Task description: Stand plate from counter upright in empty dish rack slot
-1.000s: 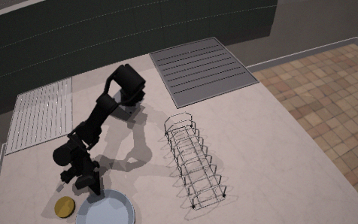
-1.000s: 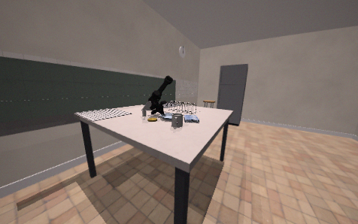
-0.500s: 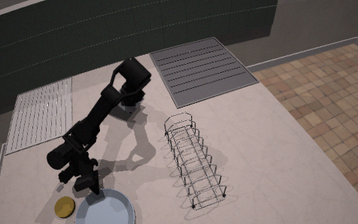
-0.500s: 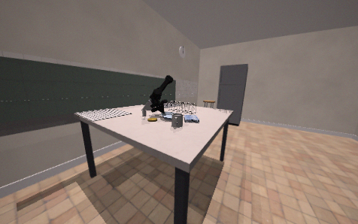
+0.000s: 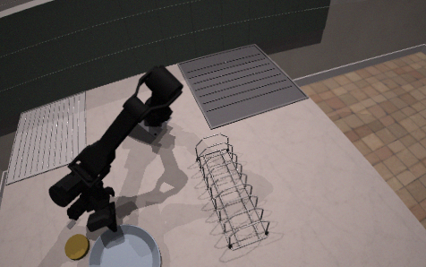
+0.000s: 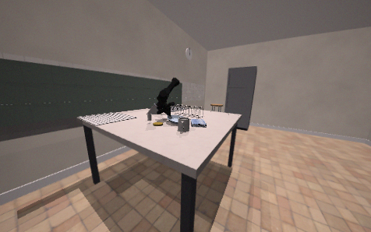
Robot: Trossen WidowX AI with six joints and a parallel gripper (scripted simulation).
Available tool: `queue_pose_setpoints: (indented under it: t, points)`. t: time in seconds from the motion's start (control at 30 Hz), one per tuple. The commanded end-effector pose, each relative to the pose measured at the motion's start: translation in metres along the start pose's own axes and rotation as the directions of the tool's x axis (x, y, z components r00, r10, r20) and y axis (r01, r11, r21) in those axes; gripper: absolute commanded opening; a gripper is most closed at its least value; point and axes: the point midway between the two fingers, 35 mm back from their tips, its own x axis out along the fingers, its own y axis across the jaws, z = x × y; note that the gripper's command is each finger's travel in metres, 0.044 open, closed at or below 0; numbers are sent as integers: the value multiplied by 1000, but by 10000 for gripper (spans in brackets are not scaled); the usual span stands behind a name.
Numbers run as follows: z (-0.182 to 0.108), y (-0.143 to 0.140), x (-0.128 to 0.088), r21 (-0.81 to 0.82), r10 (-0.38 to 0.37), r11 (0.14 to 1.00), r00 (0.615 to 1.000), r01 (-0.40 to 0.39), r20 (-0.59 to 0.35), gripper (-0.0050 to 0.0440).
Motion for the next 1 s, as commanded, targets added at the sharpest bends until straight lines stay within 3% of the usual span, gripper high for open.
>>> queue_pose_setpoints:
  t: [0.0,0.97]
  points:
    - [2,5,-2,-12,-29,1000,1000,29,5,0]
    - [1,31,-14,-8,-192,981,981,192,2,0]
